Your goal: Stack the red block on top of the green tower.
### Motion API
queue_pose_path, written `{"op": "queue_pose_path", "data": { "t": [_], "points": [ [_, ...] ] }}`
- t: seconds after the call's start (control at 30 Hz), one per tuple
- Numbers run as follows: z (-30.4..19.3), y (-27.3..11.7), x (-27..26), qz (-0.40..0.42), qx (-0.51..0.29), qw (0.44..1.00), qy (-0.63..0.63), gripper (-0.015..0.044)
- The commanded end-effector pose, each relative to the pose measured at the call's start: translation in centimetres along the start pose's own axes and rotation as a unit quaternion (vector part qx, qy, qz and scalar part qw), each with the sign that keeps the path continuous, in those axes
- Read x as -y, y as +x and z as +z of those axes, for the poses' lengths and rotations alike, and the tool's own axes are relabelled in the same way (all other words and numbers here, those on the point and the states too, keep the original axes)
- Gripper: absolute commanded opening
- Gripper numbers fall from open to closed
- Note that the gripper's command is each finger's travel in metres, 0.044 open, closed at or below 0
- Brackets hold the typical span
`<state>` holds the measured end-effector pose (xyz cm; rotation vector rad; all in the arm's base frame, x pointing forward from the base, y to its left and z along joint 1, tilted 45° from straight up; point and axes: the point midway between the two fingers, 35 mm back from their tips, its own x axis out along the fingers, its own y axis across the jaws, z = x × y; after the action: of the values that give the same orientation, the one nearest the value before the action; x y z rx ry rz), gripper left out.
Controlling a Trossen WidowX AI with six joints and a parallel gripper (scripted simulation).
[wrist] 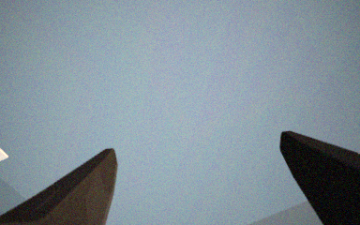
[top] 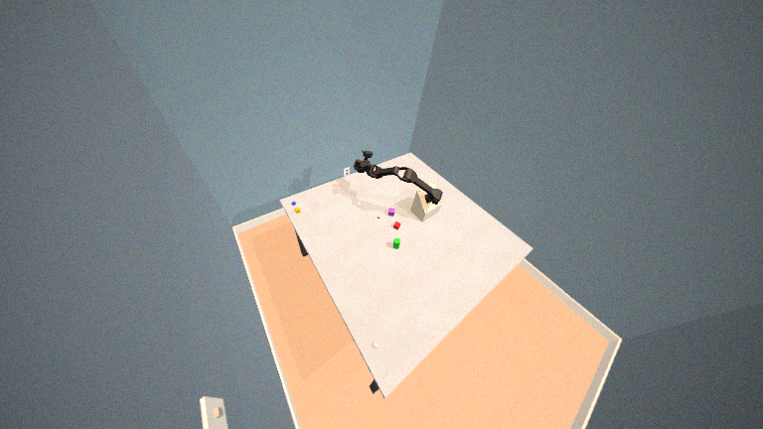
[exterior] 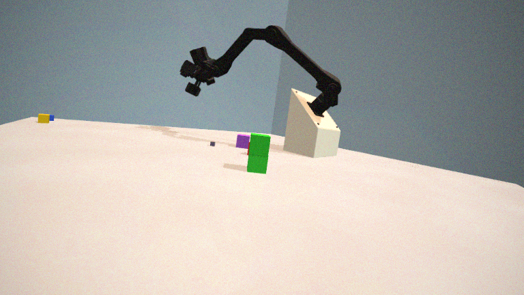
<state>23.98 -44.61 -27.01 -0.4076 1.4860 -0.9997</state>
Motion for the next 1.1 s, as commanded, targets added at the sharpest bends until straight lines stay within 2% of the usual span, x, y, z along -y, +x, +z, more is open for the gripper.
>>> {"op": "queue_pose_path", "data": {
  "t": [0.0, 0.2, 0.53, 0.8, 1.07],
  "points": [
    [0.1, -0.1, -0.1, 0.003, 0.001, 1.000, -0.002, 0.0426],
    [2.6, -4.4, -2.1, 0.096, 0.044, 0.992, -0.067, 0.0440],
    [4.1, -14.4, -5.9, 0.272, 0.103, 0.942, -0.169, 0.0440],
    [2.4, -23.8, -8.1, 0.407, 0.129, 0.874, -0.231, 0.0440],
    [-1.3, -33.5, -9.1, 0.534, 0.136, 0.788, -0.274, 0.0440]
  ]
}}
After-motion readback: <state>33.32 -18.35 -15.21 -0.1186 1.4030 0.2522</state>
